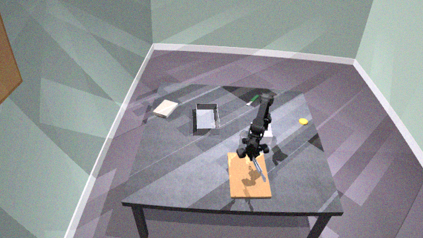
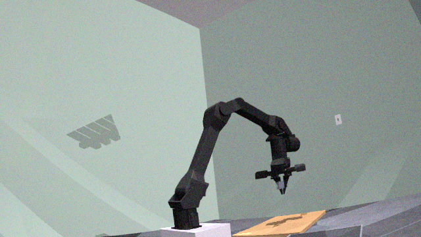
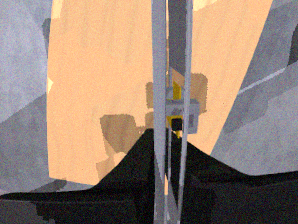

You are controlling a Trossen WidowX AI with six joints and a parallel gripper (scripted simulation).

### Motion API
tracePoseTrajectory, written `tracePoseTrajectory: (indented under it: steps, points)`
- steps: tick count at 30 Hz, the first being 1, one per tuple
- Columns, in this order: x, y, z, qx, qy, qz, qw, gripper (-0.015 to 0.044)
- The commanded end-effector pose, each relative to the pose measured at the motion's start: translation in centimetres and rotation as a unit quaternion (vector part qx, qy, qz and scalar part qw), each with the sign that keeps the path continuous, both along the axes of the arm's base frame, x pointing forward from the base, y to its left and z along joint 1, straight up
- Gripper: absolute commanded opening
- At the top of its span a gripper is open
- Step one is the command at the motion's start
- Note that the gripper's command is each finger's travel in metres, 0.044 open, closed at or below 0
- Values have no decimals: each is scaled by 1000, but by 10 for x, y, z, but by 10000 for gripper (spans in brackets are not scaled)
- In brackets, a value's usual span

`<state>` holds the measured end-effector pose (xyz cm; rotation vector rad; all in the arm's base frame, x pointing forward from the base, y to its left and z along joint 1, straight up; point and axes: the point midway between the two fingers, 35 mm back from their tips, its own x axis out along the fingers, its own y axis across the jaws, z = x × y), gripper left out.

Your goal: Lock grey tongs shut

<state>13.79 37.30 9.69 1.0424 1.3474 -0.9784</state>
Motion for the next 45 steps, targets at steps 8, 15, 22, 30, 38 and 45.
tracePoseTrajectory:
  steps: [8, 15, 22, 30, 38, 45]
  points:
    - [1, 0, -4, -6, -4, 3, 1000, -150]
    - [1, 2, -15, -6, -4, 3, 1000, -150]
    - [2, 3, -27, -6, -4, 3, 1000, -150]
    - [2, 4, -40, -6, -4, 3, 1000, -150]
    - [2, 4, -53, -6, -4, 3, 1000, -150]
    - [2, 4, -64, -6, -4, 3, 1000, -150]
